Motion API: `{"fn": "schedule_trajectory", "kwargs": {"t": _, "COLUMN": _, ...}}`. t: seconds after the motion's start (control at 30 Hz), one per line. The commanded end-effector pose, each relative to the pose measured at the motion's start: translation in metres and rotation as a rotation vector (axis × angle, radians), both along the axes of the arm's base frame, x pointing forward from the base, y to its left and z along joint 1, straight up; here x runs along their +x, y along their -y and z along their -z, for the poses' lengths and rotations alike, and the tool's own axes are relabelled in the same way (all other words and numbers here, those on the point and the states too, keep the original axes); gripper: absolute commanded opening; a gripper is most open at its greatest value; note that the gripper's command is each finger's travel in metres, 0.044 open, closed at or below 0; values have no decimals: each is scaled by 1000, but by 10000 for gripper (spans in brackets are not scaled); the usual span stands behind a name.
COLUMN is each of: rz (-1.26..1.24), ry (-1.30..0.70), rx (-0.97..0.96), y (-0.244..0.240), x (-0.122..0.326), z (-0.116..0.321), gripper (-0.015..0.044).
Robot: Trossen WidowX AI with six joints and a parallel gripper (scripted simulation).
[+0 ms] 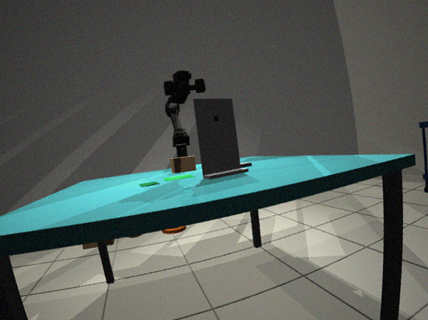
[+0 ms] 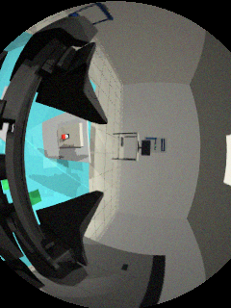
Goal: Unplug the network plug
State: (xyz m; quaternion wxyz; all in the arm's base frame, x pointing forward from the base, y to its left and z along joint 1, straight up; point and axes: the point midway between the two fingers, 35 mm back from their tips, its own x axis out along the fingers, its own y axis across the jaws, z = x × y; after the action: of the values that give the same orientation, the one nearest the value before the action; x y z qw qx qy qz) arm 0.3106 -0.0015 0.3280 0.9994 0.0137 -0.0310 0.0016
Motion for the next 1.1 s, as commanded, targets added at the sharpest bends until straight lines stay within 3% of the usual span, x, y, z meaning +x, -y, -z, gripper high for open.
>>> {"fn": "schedule_trajectory", "kwargs": {"t": 0.0, "rz": -2, "ry": 0, "rx": 5, "y": 0, "x": 1, "z": 1, "gripper": 374}}
{"fn": "schedule_trajectory", "kwargs": {"t": 0.3, "rz": -103, "ry": -20, "rx": 282, "y": -2, "x": 23, "z": 39, "gripper": 156}}
{"fn": "schedule_trajectory", "kwargs": {"t": 1.07, "rz": -338, "ry": -206, "rx": 1051, "y": -5, "x": 21, "z": 147, "gripper": 156}}
